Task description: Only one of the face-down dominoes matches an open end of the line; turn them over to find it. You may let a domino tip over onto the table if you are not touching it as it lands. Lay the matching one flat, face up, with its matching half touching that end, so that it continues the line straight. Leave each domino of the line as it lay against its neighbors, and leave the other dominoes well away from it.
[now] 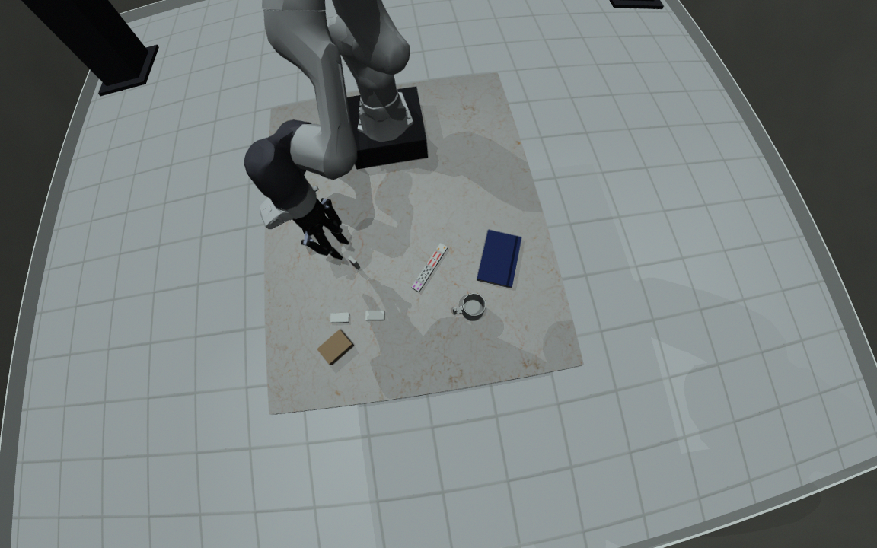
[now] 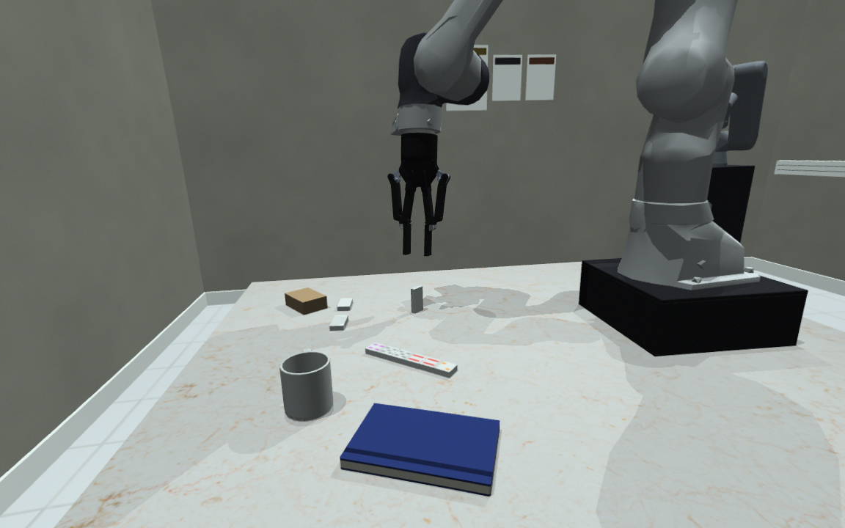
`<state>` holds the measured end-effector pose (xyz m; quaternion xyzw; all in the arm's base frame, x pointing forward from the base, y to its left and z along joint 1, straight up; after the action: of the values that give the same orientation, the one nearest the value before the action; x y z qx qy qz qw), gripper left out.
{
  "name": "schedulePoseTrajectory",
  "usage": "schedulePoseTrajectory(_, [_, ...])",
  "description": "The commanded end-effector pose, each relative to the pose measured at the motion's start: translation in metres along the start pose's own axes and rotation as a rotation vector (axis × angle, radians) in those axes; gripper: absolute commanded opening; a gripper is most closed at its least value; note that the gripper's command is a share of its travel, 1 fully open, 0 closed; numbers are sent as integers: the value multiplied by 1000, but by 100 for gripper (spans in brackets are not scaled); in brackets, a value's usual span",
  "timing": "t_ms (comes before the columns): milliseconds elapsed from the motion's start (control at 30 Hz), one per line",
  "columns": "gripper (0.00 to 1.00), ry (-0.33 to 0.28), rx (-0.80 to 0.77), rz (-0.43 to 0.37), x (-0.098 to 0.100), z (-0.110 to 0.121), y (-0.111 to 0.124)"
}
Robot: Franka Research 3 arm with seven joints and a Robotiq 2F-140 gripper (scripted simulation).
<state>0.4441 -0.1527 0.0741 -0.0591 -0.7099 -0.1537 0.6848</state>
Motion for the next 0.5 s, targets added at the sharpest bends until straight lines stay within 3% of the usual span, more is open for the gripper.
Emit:
schedulePoseTrajectory(0, [34, 8, 147, 18, -4, -1, 1])
schedulePoseTrajectory(33, [34, 17, 293, 34, -8, -1, 2])
schedulePoseTrajectory(167, [34, 27, 365, 45, -17, -3, 6])
schedulePoseTrajectory(200, [34, 42, 467, 56, -22, -5, 8])
schedulePoseTrajectory(467, [34, 79, 770, 93, -29, -8, 13])
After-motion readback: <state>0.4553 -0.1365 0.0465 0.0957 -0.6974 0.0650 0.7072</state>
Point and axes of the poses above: the point where the finger pads meet when closed, its own x axis back along the fingers, its own z axis across the jaws, y = z × x, the point moved 2 cm from there along x, back along the fingers, and after that the axes turned 7 degrees about x, right-handed, at the moved point
